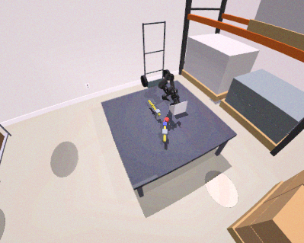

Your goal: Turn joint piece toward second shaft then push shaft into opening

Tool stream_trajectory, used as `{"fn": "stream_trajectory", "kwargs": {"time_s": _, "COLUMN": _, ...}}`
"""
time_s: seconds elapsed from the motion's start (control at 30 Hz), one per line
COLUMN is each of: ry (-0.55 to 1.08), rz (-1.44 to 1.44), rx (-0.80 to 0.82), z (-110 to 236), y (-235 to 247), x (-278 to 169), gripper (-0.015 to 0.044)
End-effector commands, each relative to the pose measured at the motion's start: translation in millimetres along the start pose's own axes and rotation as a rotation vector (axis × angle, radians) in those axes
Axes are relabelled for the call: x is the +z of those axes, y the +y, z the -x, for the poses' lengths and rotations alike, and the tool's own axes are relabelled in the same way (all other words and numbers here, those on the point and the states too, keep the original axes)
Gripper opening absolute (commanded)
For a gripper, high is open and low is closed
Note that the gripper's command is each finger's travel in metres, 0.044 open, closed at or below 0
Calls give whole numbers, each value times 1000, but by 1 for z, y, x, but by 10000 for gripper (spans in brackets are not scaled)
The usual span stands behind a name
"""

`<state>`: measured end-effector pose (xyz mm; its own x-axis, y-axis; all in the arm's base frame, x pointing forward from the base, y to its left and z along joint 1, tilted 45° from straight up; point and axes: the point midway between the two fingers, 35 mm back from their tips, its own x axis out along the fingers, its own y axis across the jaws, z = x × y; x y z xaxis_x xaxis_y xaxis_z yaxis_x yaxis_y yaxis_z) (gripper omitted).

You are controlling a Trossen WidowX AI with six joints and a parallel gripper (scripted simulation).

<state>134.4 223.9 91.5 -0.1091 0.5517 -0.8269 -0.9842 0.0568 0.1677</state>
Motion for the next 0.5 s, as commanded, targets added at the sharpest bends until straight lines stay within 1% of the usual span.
{"fn": "stream_trajectory", "kwargs": {"time_s": 0.0, "ry": 78, "rz": -97, "rx": -3, "z": -7, "y": -2, "x": -5, "gripper": 440}}
{"fn": "stream_trajectory", "kwargs": {"time_s": 0.23, "ry": 222, "rz": -272, "rx": -25, "z": -19, "y": -4, "x": -17, "gripper": 440}}
{"fn": "stream_trajectory", "kwargs": {"time_s": 0.47, "ry": 361, "rz": -458, "rx": -80, "z": -29, "y": -8, "x": -29, "gripper": 440}}
